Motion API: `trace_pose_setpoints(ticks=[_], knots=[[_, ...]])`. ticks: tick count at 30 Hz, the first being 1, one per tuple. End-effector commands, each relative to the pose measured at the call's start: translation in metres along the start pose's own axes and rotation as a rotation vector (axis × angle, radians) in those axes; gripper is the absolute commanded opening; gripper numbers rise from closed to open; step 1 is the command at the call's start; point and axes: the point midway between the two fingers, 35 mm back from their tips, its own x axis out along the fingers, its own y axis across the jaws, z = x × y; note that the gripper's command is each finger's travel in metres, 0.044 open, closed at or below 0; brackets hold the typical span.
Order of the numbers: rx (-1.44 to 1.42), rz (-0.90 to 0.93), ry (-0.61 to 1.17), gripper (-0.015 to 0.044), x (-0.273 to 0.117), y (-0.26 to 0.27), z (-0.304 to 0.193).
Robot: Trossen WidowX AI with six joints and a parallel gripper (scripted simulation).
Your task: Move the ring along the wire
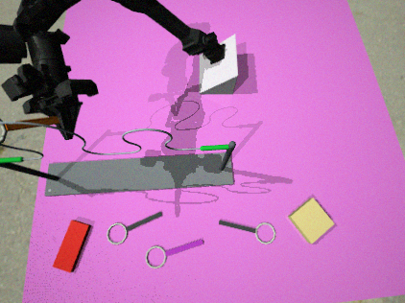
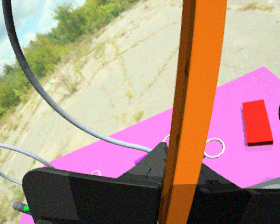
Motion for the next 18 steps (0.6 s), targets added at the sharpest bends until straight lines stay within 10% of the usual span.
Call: trace_pose_setpoints(ticks=[1,18], knots=[[-0.052,-0.027,-0.011,-0.015,-0.0017,-0.002,0.0011],[-0.243,-0.119,-0.035,-0.015,-0.001,-0.011,0.0024]])
